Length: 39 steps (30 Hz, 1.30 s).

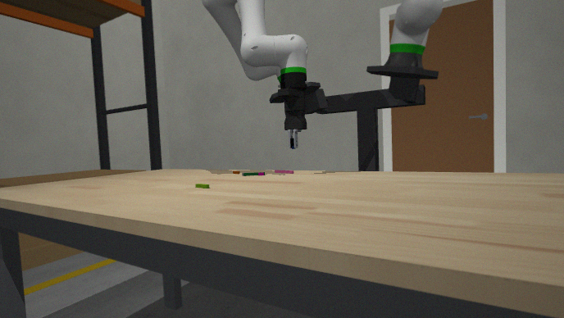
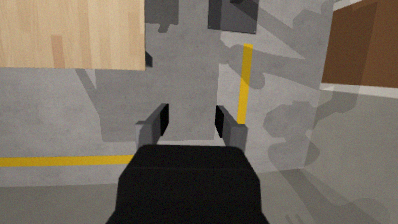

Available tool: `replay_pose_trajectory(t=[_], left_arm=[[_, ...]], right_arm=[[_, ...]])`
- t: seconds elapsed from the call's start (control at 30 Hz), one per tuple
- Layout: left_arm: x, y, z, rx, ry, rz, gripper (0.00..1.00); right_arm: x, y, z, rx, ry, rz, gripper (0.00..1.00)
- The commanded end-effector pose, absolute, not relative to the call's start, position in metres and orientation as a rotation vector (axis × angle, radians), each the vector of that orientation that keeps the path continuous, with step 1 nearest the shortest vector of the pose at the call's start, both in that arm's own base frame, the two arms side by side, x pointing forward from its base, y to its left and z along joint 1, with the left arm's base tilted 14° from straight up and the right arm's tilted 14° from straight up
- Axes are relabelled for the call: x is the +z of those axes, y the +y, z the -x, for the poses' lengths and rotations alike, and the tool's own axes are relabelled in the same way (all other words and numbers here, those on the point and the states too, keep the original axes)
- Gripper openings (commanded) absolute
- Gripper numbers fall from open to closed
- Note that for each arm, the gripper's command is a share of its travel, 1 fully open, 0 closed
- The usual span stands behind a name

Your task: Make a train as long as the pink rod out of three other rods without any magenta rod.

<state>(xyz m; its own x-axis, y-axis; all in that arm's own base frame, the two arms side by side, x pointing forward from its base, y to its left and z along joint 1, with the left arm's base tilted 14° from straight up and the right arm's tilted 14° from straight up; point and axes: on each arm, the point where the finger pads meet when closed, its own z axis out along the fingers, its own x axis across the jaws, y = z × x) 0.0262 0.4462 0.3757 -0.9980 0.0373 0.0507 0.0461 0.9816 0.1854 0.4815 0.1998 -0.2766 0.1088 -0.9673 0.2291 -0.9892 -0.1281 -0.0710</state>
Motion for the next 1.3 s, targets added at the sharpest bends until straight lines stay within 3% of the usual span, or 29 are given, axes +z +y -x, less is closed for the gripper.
replay_pose_trajectory(t=[0.0, 0.67, 1.27], left_arm=[[0.377, 0.446, -0.026, -0.293, -3.080, 0.065, 1.00], [0.377, 0.446, -0.026, -0.293, -3.080, 0.065, 1.00], [0.377, 0.446, -0.026, -0.293, -3.080, 0.065, 1.00]], right_arm=[[-0.284, 0.198, -0.483, 0.336, -2.006, -2.263, 0.24], [-0.351, 0.183, -0.491, 0.336, -2.006, -2.263, 0.24], [-0.358, 0.182, -0.491, 0.336, -2.006, -2.263, 0.24]])
